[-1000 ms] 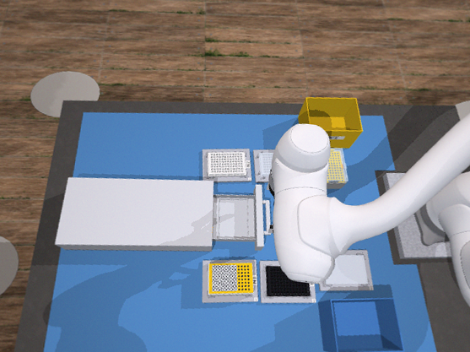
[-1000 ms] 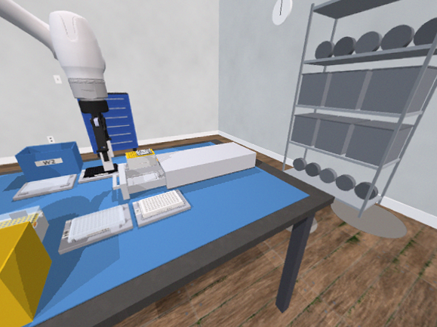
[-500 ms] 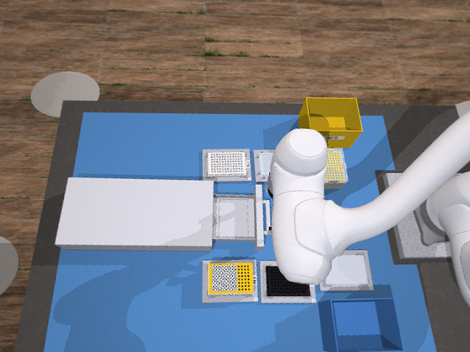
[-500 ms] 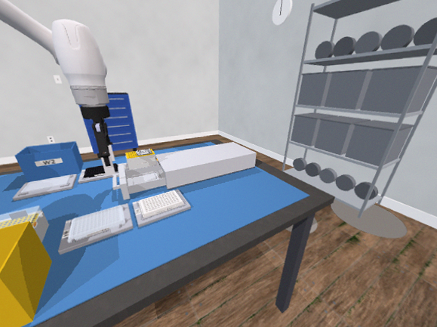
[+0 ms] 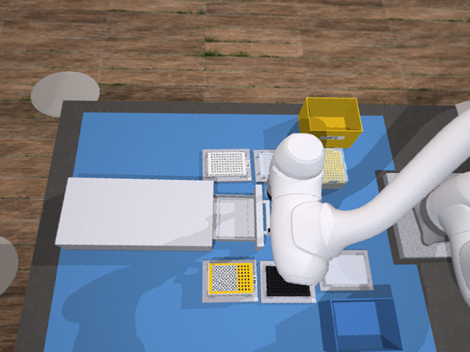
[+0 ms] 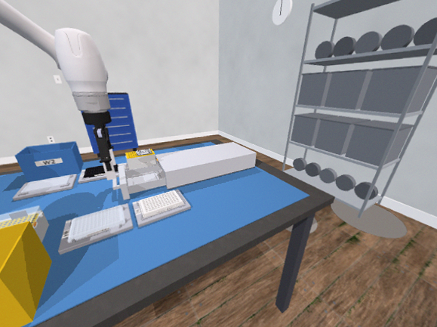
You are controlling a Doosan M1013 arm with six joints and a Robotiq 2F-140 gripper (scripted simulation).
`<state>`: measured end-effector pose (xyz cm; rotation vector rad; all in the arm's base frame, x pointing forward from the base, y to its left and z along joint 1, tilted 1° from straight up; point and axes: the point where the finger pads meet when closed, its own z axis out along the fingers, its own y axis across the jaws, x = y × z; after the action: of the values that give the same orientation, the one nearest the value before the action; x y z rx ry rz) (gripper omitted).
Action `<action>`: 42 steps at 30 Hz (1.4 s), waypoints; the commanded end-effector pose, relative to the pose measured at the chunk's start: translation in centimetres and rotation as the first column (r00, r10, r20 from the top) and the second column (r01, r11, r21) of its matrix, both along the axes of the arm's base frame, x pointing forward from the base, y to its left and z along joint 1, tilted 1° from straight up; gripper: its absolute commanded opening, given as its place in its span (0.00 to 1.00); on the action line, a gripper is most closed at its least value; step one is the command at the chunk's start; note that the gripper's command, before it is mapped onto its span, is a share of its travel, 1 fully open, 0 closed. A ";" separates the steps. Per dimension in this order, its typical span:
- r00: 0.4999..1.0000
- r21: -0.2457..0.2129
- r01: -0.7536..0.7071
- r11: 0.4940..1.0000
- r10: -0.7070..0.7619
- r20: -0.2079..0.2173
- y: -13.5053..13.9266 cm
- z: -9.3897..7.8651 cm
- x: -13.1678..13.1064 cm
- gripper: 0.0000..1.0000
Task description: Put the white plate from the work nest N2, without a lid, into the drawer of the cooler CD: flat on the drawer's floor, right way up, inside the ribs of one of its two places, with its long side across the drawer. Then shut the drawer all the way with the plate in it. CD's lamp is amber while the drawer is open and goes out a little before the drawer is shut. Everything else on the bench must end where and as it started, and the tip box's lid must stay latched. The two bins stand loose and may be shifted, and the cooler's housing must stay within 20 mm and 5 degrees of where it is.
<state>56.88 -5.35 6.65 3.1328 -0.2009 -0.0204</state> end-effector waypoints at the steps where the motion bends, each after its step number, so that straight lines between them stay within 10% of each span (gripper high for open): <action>1: 1.000 0.000 0.000 1.000 0.000 0.000 0.0 -0.3 0.0 0.87; 42: 1.000 0.000 0.000 1.000 0.000 0.000 0.0 -5.0 -0.1 0.87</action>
<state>56.81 -5.36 1.66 3.1328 -0.2009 -0.0203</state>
